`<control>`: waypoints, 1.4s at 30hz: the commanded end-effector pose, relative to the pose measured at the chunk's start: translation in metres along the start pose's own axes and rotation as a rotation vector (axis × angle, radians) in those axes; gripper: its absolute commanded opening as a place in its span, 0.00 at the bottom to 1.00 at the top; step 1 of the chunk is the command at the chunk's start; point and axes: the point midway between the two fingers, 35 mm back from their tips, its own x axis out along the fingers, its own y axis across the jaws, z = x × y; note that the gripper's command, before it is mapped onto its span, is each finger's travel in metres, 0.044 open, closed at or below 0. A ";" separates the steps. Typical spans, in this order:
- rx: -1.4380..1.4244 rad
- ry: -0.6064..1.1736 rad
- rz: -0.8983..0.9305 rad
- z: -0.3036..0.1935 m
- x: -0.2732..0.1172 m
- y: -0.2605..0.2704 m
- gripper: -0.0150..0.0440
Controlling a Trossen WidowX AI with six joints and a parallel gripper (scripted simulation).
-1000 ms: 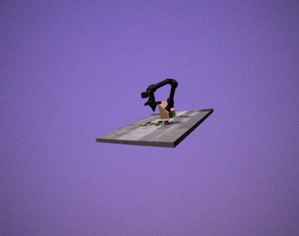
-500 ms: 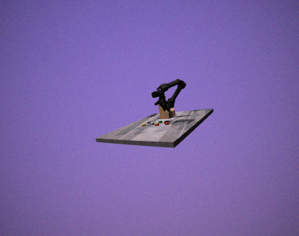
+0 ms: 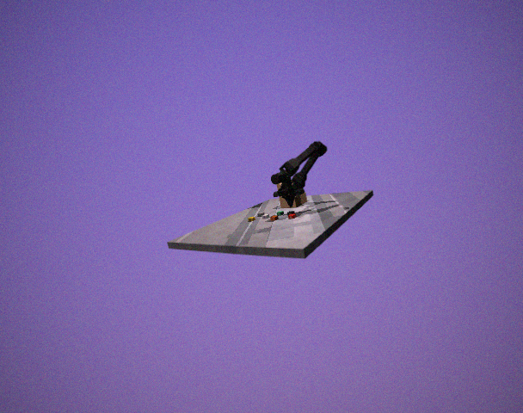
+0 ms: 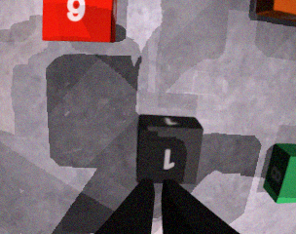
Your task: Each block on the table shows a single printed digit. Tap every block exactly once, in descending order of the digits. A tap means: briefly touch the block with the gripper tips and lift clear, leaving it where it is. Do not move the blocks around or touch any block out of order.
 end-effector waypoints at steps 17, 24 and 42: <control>-0.003 -0.005 0.009 -0.001 0.031 0.003 0.29; -0.003 -0.005 0.010 -0.001 0.034 0.003 0.29; -0.003 -0.005 0.008 0.005 -0.063 0.070 0.64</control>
